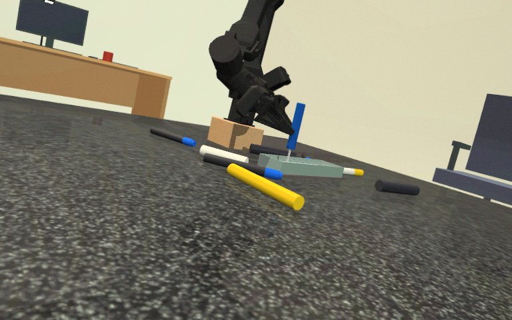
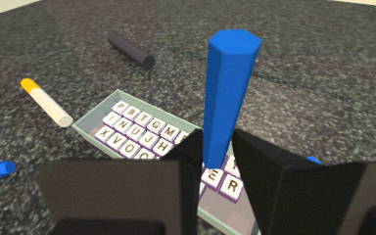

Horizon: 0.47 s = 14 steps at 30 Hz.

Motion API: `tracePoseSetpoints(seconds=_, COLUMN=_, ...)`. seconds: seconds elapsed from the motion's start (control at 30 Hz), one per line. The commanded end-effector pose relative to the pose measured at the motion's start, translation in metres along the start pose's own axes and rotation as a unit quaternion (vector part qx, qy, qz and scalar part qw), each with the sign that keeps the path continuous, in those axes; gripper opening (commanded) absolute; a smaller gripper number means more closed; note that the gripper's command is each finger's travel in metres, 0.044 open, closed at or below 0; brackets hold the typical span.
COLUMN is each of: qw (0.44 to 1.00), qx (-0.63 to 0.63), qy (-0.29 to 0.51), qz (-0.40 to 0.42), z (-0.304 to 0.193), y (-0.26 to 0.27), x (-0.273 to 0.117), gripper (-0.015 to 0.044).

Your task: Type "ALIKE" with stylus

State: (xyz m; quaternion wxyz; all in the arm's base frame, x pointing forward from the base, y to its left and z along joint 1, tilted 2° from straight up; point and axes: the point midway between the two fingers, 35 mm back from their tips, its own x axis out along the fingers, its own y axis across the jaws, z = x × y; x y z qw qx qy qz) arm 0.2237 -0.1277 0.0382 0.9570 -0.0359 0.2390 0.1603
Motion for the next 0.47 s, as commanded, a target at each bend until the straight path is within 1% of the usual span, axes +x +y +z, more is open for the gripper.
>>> tracePoseSetpoints(seconds=0.0, qw=1.0, qx=-0.002, qy=-0.002, qz=-0.001, z=0.014, y=-0.002, x=-0.007, gripper=0.0081)
tracePoseSetpoints(seconds=0.13, qw=1.0, qx=-0.002, qy=-0.002, qz=-0.001, z=0.025, y=-0.001, x=-0.014, gripper=0.0081)
tracePoseSetpoints(seconds=0.43, qw=1.0, qx=0.0, qy=0.0, qz=-0.002, z=0.023, y=-0.001, x=-0.013, gripper=0.0081)
